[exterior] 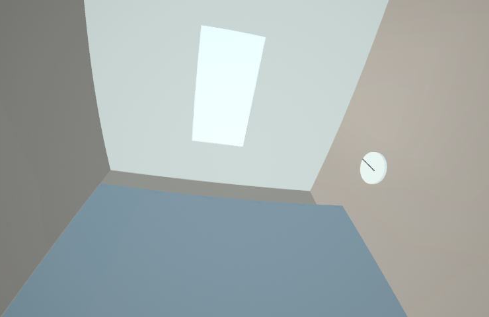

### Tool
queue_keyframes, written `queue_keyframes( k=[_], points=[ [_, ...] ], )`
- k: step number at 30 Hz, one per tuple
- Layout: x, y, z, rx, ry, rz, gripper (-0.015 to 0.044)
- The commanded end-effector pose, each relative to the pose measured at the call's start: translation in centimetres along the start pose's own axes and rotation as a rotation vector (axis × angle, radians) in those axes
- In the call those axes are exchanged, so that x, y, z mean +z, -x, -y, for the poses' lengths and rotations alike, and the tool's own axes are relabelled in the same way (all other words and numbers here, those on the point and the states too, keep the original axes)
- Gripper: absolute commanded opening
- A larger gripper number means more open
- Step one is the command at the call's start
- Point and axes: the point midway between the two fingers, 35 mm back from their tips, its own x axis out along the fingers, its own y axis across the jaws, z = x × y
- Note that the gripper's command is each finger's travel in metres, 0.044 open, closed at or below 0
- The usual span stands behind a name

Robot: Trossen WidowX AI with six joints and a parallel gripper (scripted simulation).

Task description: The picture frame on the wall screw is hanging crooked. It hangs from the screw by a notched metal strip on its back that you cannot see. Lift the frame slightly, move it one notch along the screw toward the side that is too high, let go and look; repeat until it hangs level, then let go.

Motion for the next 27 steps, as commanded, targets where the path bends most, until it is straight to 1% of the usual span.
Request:
queue_keyframes(
  k=[1, 9, 18, 21, 22, 27],
  points=[
    [-0.7, 0.0, -2.3, 0.017, -0.007, -0.008, 0.026],
    [-1.8, 2.1, -7.1, 0.019, -0.029, -0.008, 0.026],
    [-2.4, 7.0, -11.0, 0.019, -0.052, -0.007, 0.026],
    [-2.4, 7.1, -11.1, 0.019, -0.052, -0.007, 0.026],
    [-2.4, 6.6, -11.1, 0.033, -0.047, -0.008, 0.026],
    [-2.4, 7.1, -11.1, 0.019, -0.052, -0.007, 0.026]
  ],
)
